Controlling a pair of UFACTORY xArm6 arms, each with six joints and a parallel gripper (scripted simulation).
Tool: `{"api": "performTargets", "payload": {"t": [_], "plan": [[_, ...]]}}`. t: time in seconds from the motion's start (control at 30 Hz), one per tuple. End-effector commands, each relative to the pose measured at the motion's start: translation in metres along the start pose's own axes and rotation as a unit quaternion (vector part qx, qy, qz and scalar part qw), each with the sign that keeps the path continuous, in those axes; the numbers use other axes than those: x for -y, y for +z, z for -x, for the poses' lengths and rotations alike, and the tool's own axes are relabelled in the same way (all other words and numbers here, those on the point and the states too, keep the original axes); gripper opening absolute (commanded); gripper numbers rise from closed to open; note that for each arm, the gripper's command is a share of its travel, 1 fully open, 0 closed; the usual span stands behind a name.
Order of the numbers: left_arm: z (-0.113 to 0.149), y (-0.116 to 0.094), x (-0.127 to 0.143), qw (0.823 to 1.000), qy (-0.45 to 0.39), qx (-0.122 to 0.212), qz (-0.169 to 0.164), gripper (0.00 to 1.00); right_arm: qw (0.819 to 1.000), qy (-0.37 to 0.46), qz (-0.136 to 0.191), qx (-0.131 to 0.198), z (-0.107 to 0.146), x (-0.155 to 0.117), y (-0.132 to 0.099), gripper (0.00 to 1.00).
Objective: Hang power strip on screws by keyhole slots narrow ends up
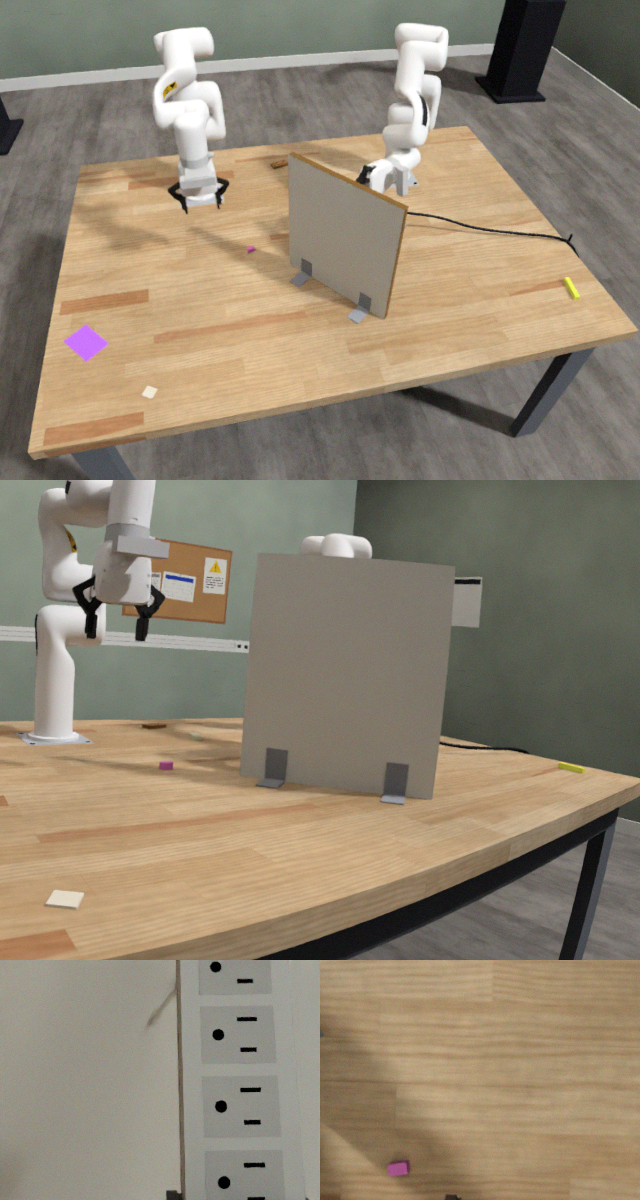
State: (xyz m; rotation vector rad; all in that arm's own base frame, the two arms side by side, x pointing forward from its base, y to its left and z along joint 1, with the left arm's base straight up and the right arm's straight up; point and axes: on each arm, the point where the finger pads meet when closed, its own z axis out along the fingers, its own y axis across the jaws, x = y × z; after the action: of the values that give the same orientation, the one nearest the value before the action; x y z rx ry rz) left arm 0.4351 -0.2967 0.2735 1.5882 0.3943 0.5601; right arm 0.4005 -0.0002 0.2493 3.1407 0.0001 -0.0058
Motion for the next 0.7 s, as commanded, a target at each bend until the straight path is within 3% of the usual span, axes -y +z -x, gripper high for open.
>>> {"api": "performTargets", "payload": {"t": [0.0, 0.2, 0.5, 0.67], "plan": [[0.0, 0.022, -0.005, 0.999, -0.027, -0.03, 0.013, 0.0, 1.0, 0.0, 0.0, -0.002, -0.001, 0.0, -0.001, 1.0], [0.005, 0.039, -0.004, 0.997, -0.056, -0.053, 0.017, 0.0, 1.0, 0.0, 0.0, -0.002, -0.001, 0.0, -0.001, 1.0], [0.003, 0.041, -0.004, 0.996, -0.062, -0.061, 0.019, 0.0, 1.0, 0.0, 0.0, -0.002, -0.001, 0.0, -0.001, 1.0], [0.001, 0.051, -0.005, 0.993, -0.061, -0.096, 0.017, 0.0, 1.0, 0.0, 0.0, -0.002, -0.001, 0.0, -0.001, 1.0]]}}
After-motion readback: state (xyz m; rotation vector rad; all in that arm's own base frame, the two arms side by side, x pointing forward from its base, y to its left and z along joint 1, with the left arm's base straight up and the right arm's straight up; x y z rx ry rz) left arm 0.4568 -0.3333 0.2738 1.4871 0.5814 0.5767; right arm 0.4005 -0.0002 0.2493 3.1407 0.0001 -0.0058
